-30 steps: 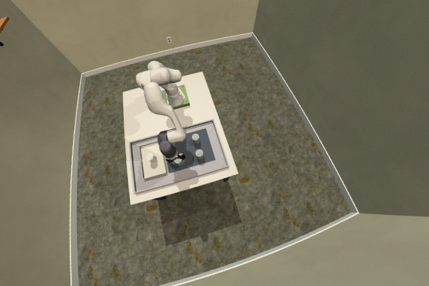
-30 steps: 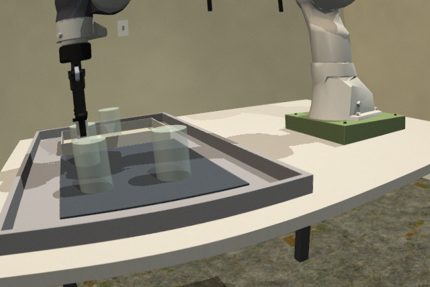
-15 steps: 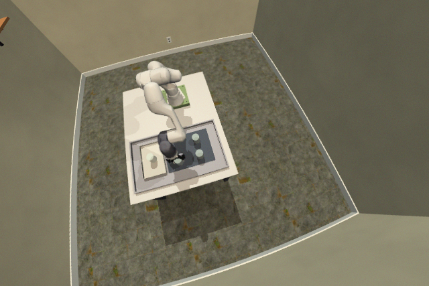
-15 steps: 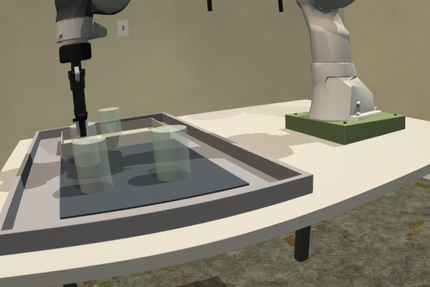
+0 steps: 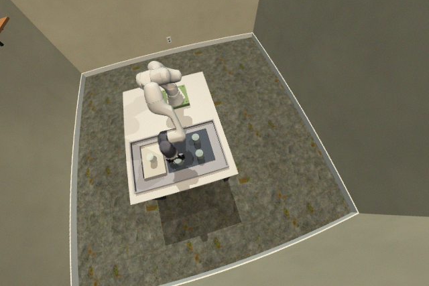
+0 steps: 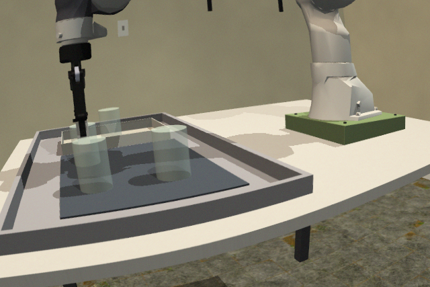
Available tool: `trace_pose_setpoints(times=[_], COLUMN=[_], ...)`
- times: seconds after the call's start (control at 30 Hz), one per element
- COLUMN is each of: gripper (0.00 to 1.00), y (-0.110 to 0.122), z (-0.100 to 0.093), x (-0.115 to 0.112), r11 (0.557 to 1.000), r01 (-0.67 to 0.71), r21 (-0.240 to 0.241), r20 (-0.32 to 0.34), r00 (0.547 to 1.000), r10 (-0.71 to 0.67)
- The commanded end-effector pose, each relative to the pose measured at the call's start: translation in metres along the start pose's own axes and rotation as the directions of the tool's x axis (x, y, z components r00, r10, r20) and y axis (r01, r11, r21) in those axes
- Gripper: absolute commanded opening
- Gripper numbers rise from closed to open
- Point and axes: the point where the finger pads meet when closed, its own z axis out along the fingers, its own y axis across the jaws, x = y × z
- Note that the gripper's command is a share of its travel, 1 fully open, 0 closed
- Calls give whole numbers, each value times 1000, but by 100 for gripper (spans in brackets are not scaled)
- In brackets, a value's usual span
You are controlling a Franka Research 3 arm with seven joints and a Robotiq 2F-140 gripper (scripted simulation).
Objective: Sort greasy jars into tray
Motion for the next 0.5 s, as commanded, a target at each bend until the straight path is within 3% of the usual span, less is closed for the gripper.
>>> trace_pose_setpoints(times=[0.0, 0.47], gripper=[45, 42], y=[-1, -1], z=[1, 1], x=[0, 0], r11=[1000, 1000], r01=[-2, -2], r21=[3, 3], r20=[0, 0], r00=[1000, 1000], r10=[2, 2])
